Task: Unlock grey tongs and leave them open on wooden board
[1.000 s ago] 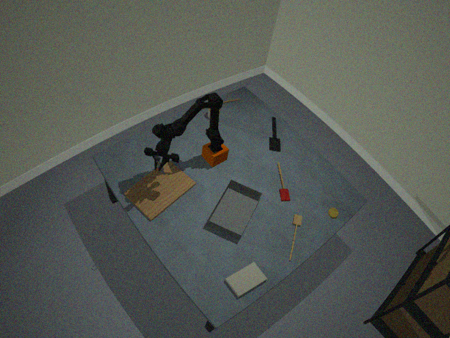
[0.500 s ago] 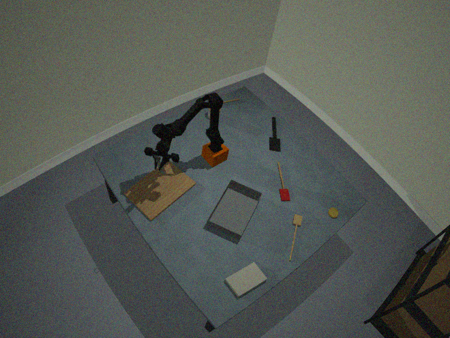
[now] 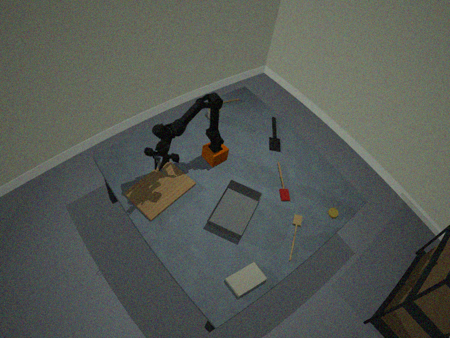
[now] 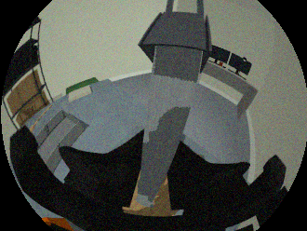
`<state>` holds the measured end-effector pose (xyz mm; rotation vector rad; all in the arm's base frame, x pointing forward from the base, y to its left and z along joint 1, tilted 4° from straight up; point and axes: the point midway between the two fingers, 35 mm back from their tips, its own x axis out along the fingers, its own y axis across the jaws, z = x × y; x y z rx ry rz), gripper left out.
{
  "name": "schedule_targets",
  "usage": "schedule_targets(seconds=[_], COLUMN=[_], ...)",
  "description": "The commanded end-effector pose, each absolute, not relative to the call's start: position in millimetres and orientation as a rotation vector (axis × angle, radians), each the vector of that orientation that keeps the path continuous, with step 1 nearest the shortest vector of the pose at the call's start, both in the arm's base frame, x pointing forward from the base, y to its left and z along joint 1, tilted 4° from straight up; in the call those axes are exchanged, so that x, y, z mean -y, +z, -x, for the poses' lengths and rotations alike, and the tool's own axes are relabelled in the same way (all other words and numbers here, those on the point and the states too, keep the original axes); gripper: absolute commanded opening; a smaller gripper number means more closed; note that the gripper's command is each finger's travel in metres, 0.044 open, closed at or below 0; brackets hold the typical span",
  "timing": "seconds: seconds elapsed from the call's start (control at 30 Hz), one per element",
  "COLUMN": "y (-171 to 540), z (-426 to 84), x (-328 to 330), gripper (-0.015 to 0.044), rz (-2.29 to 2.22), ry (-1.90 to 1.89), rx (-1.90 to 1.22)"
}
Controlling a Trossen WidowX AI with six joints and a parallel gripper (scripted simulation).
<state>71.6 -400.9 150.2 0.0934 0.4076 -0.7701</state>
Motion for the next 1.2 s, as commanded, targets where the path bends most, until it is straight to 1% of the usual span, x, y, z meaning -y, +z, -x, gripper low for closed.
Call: schedule_targets(seconds=[0.0,0.57,1.17], y=[150.2,117.8,85.2], z=[-72.8,-79.3,-86.3], x=[406.6,435.3,444.3], gripper=[-0.0150,-0.0150,-0.0150], rz=[-0.107,-0.294,-0.446], ry=[-0.776,-0.804,-0.789], rx=[-0.425,-0.656,-0.957])
